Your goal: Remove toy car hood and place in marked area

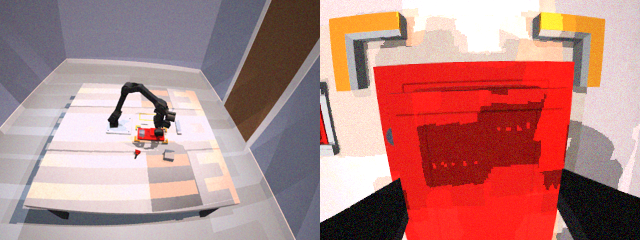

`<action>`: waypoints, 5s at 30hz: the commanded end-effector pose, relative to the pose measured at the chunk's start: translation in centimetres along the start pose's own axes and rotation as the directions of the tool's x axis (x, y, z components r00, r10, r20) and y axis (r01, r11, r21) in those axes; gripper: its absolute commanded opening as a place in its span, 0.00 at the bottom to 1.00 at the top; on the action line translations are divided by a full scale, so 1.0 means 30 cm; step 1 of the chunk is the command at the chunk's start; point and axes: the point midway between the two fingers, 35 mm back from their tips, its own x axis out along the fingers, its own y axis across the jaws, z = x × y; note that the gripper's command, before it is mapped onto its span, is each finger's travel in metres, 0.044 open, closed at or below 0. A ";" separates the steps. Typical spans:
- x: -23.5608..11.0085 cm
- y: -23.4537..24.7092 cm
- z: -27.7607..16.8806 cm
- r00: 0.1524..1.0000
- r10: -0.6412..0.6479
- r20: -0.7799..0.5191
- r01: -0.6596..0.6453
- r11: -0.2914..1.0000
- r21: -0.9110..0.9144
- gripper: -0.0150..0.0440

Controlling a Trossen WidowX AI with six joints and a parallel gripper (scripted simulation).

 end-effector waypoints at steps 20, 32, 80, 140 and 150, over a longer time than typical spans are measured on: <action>-0.054 -0.001 0.002 1.000 0.000 0.000 0.000 1.000 -0.001 0.25; -0.079 -0.001 0.001 1.000 0.000 0.000 0.000 1.000 0.000 0.25; -0.220 0.308 0.008 1.000 0.007 0.000 -0.007 1.000 0.002 0.25; -0.211 0.722 -0.123 1.000 0.022 -0.003 -0.022 1.000 0.000 0.25; -0.191 0.724 -0.122 1.000 0.022 -0.003 -0.022 1.000 0.000 0.25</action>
